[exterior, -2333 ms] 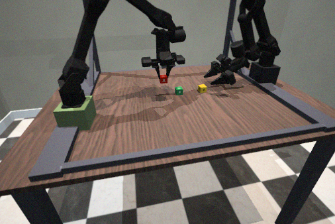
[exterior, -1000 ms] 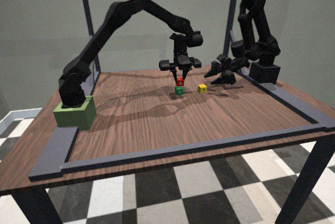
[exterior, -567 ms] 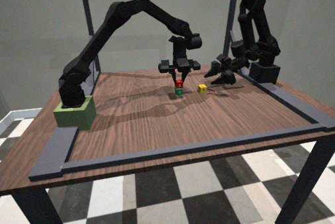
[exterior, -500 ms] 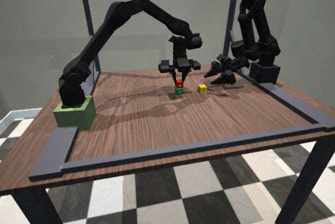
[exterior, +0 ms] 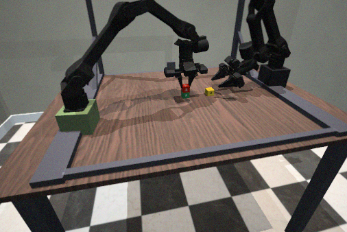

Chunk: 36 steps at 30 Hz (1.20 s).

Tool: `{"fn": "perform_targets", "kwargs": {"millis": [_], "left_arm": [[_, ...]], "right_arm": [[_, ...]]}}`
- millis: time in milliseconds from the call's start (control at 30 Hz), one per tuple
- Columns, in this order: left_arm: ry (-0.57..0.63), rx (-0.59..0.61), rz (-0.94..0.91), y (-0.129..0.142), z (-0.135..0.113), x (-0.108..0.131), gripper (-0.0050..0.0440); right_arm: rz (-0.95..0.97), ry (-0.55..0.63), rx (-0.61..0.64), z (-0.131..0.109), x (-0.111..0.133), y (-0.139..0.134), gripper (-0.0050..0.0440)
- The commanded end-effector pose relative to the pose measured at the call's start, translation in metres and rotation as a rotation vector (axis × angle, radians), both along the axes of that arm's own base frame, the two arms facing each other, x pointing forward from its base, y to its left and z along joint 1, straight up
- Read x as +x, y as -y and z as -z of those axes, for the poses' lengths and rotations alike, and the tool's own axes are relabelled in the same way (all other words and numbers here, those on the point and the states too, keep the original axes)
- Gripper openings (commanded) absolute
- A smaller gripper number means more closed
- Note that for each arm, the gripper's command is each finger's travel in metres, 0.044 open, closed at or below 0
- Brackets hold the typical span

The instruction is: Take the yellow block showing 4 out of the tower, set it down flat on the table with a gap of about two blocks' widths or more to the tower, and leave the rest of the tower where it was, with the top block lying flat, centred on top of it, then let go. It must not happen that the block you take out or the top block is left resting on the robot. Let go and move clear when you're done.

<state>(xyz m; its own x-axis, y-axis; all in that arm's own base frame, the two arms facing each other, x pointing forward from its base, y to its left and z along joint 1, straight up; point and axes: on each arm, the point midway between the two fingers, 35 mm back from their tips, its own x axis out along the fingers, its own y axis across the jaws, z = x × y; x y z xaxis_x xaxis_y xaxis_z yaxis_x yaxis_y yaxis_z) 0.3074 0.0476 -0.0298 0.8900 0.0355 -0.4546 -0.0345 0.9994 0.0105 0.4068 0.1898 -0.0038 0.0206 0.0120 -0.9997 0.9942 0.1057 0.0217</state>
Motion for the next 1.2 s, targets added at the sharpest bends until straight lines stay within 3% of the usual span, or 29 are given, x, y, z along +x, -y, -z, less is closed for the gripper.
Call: {"fn": "perform_targets", "kwargs": {"millis": [0,167,833,933,1000,1167], "left_arm": [[0.021,0.005,0.002,-0.001,-0.007,0.002,0.0400],[0.021,0.005,0.002,-0.001,-0.007,0.002,0.0400],[0.021,0.005,0.002,-0.001,-0.007,0.002,0.0400],[0.021,0.005,0.002,-0.001,-0.007,0.002,0.0400],[0.021,0.005,0.002,-0.001,-0.007,0.002,0.0400],[0.021,0.005,0.002,-0.001,-0.007,0.002,0.0400]], "right_arm": [[0.000,0.027,0.013,-0.012,0.004,-0.002,0.0096],[0.000,0.027,0.013,-0.012,0.004,-0.002,0.0212],[0.002,0.001,-0.005,-0.020,0.006,0.001,0.0212],[0.001,0.000,-0.004,-0.020,0.006,0.000,0.0285],[0.001,0.000,-0.004,-0.020,0.006,0.000,0.0285],[0.001,0.007,0.001,-0.025,0.004,0.000,0.0400]]}}
